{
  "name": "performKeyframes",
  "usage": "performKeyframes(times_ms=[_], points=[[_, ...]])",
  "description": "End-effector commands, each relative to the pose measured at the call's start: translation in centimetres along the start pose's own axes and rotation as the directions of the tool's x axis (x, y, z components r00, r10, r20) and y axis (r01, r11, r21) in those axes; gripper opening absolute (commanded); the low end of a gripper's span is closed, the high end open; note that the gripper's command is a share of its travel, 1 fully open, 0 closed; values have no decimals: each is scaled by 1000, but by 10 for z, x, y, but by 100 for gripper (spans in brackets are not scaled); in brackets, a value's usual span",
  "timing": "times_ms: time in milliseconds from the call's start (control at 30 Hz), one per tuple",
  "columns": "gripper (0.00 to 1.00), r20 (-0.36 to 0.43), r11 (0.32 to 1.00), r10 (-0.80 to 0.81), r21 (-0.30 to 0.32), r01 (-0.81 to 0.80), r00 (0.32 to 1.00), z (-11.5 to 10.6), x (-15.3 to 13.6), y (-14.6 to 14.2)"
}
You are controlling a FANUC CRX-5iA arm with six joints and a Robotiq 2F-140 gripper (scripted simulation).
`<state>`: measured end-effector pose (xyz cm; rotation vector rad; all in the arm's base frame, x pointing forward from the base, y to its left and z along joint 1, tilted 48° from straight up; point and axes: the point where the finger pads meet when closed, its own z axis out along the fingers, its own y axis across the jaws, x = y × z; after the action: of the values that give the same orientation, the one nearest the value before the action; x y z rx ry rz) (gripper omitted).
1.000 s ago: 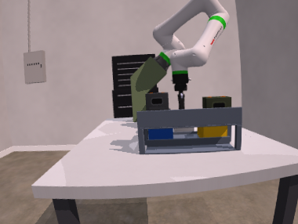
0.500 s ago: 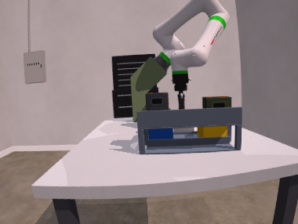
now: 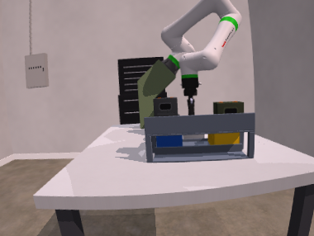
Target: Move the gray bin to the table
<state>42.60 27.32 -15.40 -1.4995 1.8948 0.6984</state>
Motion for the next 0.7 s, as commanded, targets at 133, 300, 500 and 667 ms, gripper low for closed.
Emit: performKeyframes(times_ms=[133, 300, 500, 667], points=[[57, 0, 1000, 0, 0, 0, 1000, -24, 0, 0], [57, 0, 1000, 0, 0, 0, 1000, -40, 0, 0], [57, 0, 1000, 0, 0, 0, 1000, -40, 0, 0], [57, 0, 1000, 0, 0, 0, 1000, -62, 0, 0]])
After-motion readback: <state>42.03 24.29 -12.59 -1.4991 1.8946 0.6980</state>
